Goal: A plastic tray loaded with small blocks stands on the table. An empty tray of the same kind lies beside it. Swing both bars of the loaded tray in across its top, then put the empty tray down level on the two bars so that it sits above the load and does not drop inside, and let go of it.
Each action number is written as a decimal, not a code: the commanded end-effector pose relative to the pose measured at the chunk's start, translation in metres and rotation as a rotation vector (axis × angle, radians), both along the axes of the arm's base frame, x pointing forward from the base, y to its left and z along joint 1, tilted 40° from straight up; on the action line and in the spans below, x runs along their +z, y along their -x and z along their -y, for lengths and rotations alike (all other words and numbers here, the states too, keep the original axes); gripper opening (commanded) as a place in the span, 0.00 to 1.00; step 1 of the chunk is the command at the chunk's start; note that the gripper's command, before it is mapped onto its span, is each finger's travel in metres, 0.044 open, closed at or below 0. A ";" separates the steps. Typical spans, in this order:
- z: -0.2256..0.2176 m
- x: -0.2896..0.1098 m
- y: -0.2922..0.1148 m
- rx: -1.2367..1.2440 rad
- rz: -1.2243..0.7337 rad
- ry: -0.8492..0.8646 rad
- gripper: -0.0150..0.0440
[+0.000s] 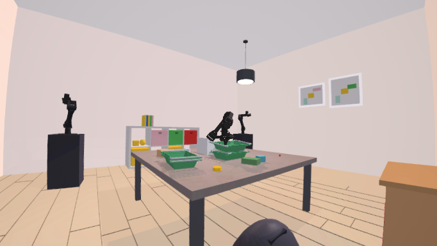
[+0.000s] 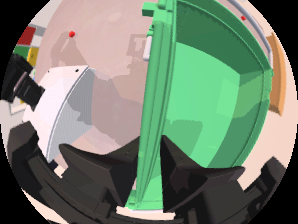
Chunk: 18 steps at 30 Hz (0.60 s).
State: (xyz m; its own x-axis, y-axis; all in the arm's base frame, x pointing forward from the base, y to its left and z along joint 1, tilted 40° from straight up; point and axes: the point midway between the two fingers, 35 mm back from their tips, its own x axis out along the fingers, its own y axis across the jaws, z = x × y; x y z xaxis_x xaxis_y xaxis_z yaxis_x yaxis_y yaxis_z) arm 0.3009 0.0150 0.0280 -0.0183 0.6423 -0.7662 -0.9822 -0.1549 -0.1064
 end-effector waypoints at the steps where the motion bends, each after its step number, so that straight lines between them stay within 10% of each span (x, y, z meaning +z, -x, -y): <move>1: -0.007 -0.007 0.007 0.010 -0.027 0.003 0.25; 18: -0.009 -0.009 0.009 0.012 -0.032 0.003 0.25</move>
